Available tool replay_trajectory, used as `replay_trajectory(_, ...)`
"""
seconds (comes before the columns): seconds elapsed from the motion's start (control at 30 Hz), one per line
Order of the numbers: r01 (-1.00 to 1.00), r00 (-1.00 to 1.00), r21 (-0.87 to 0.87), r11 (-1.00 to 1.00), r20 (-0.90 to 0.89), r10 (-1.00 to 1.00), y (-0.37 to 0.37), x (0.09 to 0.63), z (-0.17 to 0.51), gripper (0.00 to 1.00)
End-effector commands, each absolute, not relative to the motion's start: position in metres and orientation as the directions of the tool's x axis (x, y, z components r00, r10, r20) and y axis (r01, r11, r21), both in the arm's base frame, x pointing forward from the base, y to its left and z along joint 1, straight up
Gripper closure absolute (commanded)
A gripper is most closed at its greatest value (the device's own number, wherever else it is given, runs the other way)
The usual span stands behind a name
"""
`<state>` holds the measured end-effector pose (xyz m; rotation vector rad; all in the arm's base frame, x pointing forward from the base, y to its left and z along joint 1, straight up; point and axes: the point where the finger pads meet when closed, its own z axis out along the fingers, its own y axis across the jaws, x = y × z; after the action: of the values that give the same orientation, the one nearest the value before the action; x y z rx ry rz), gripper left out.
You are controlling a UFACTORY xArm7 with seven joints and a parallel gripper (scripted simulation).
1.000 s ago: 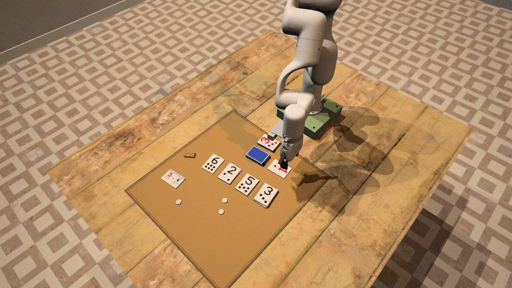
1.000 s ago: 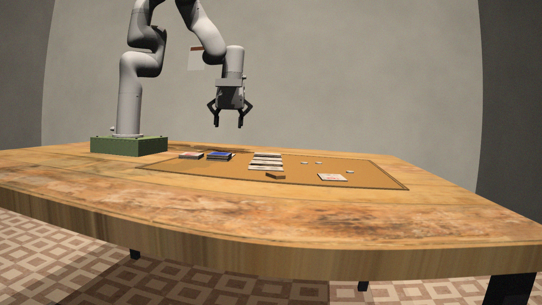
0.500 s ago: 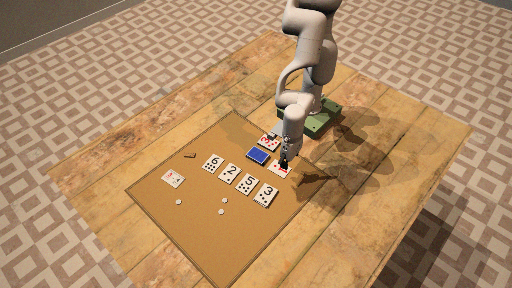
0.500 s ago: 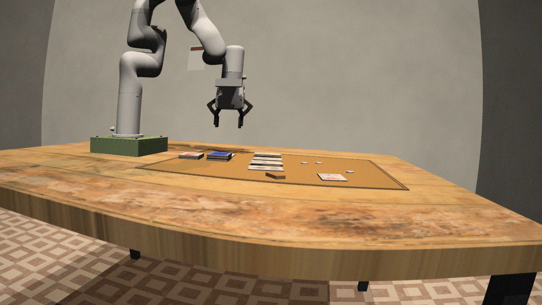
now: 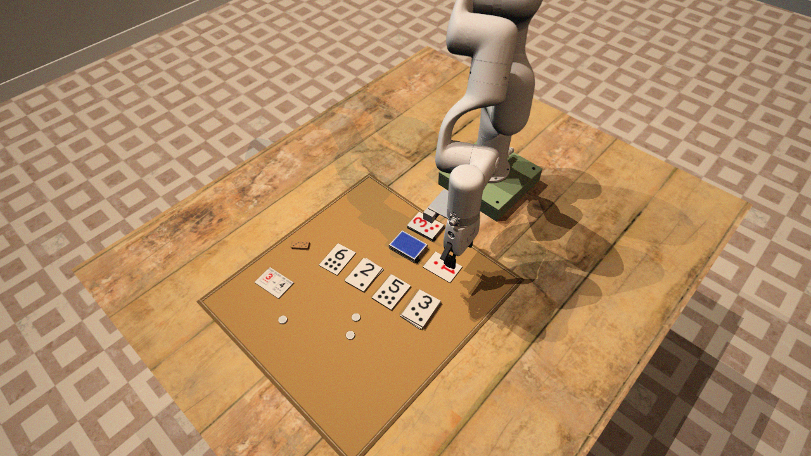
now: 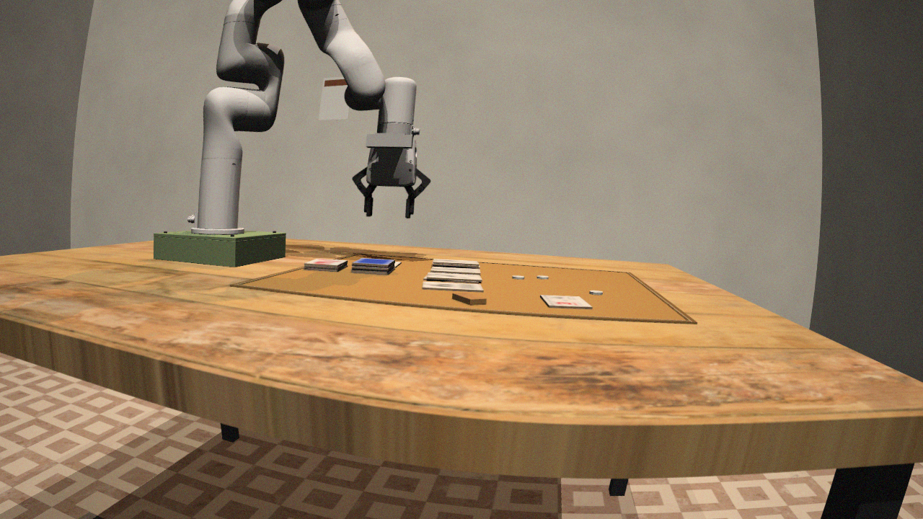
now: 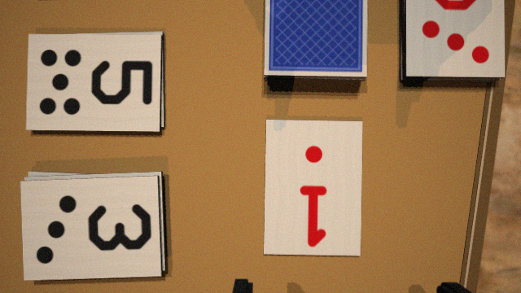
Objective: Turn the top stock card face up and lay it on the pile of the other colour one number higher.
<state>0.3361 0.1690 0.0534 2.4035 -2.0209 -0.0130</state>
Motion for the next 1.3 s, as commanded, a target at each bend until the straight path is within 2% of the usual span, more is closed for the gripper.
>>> replay_trajectory(0.0, -0.985, 0.172, 0.003, -0.172, -0.006, -0.985, 0.170, 0.337, 0.054, 0.13)
replay_trajectory(0.53, -0.985, 0.172, 0.003, -0.172, -0.006, -0.985, 0.169, 0.338, 0.054, 0.13)
replay_trajectory(0.77, -0.985, 0.172, 0.003, -0.172, -0.006, -0.985, 0.127, 0.343, 0.030, 0.13)
replay_trajectory(1.27, -0.985, 0.172, 0.003, -0.172, -0.006, -0.985, 0.126, 0.343, 0.022, 0.13)
